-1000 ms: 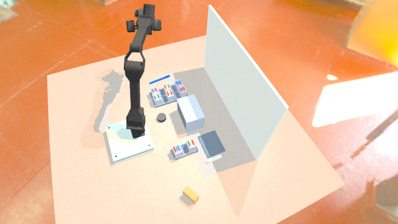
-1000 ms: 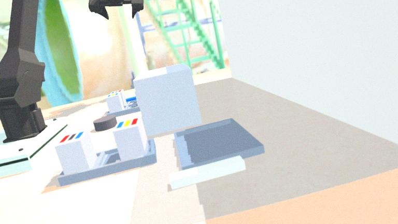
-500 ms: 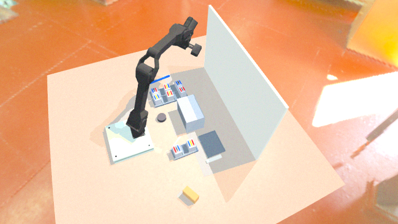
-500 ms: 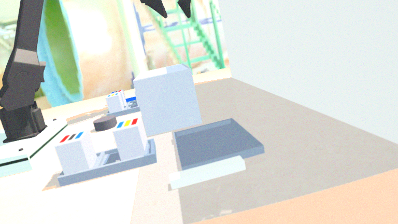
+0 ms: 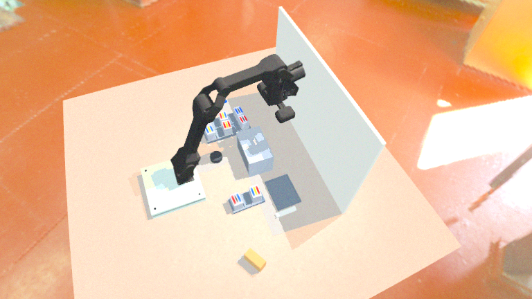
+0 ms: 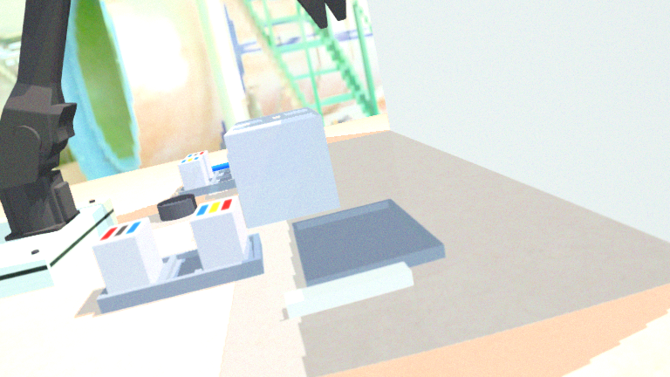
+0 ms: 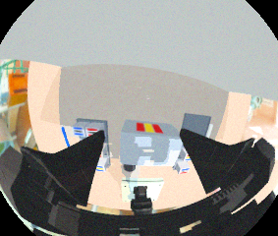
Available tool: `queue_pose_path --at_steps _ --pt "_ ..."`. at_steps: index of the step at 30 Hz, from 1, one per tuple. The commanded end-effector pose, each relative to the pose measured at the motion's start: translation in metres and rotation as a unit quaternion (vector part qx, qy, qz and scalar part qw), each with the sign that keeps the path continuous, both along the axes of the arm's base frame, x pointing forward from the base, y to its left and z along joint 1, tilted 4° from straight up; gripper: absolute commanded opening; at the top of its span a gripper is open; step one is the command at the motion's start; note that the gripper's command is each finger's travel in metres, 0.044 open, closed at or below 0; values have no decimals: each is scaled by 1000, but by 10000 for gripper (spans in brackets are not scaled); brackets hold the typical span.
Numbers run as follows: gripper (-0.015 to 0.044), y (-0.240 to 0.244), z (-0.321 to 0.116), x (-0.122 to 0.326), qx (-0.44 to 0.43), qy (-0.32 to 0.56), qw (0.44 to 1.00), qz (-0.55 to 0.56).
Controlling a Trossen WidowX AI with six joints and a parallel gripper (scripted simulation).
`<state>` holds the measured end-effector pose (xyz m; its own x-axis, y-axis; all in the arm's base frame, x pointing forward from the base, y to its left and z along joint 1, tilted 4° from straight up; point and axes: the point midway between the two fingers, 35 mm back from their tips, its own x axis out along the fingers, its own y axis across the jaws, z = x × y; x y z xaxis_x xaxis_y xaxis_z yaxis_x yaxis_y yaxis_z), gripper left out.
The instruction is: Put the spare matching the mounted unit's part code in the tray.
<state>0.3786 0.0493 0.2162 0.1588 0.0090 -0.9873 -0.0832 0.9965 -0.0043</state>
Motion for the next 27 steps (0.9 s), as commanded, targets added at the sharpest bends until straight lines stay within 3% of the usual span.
queue_pose_path --at_steps 1,18,23,27 --pt "440 -36 2 -12 -20 28 998 -50" --pt "440 -36 2 -14 -22 31 998 -45" --pt "440 28 -19 -43 -45 40 980 190" --pt "440 77 -42 -83 -65 46 913 400"
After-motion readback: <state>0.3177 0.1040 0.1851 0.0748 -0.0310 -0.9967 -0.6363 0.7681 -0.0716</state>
